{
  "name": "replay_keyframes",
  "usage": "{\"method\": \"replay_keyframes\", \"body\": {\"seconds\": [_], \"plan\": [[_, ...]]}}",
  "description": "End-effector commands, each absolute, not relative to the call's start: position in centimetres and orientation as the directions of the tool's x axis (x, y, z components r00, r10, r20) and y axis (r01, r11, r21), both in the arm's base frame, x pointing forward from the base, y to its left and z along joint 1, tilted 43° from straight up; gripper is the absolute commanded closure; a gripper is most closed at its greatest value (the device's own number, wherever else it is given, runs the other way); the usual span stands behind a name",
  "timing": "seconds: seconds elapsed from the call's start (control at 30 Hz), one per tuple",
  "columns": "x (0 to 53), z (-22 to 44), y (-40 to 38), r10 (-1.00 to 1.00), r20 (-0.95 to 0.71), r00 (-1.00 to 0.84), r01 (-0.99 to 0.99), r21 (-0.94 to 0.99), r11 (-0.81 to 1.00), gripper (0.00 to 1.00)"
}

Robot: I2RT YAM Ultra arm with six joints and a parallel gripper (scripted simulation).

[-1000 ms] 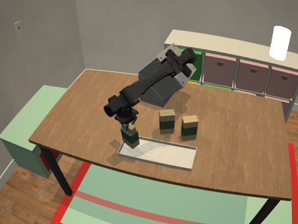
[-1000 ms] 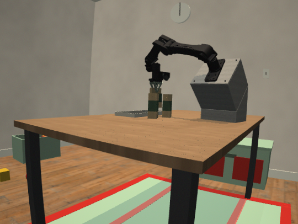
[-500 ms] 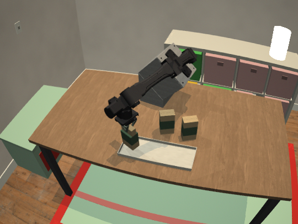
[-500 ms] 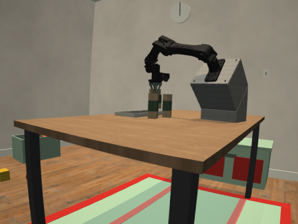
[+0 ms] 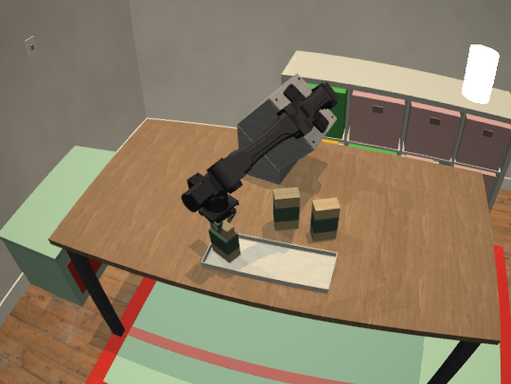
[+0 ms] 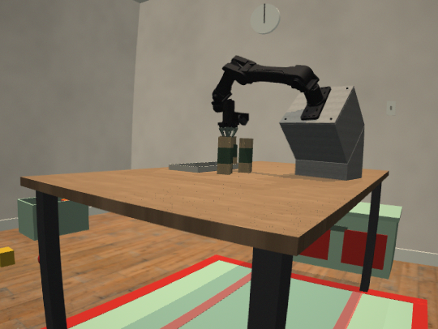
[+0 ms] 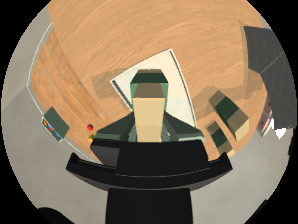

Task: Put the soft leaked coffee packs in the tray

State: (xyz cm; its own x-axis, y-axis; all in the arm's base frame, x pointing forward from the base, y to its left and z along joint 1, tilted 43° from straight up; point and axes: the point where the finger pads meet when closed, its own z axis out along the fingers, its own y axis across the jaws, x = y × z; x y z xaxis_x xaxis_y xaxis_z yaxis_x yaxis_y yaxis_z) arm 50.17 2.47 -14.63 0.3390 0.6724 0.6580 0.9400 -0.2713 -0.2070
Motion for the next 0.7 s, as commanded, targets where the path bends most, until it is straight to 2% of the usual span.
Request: {"method": "replay_keyframes", "body": {"seconds": [0.0,0.67], "plan": [[51.45,-13.23,0.21,0.668,0.661,0.342,0.934,-0.161,-0.319,0.76],[51.23,-13.23,0.25,0.669,0.659,0.346,0.934,-0.169,-0.316,0.76]]}}
